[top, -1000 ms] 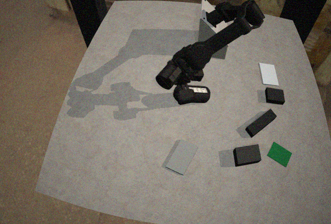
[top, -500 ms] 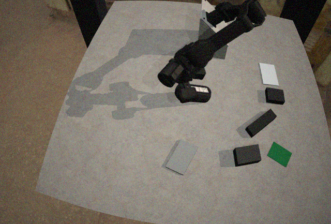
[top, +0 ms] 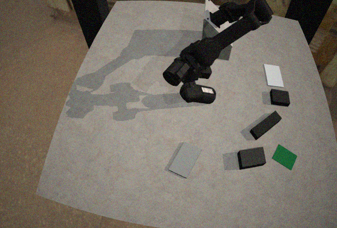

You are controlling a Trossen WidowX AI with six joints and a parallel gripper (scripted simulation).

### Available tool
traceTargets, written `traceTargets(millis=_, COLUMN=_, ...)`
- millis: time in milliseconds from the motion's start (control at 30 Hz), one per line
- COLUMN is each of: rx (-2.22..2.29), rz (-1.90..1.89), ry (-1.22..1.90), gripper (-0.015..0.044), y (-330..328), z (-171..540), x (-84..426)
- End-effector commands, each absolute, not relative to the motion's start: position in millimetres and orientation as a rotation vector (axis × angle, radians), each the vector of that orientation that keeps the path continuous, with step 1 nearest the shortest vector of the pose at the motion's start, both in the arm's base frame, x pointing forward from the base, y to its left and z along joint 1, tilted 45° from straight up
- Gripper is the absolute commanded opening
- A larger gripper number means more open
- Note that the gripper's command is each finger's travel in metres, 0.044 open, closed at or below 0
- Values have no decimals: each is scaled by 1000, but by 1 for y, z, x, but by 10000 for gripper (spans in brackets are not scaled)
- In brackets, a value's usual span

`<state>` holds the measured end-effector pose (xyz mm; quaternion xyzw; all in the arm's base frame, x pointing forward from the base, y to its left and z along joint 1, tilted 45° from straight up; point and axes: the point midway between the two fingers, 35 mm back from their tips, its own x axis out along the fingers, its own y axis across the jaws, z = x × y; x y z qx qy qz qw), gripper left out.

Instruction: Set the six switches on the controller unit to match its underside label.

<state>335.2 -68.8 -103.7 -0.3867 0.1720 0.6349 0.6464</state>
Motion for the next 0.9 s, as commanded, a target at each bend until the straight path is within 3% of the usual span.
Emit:
traceTargets(millis=0, rx=-891, rz=1442, ry=386, gripper=335, y=-70, z=-96, x=335)
traceTargets(millis=867, rx=-891, rz=1442, ry=386, gripper=335, y=-67, z=-76, x=328)
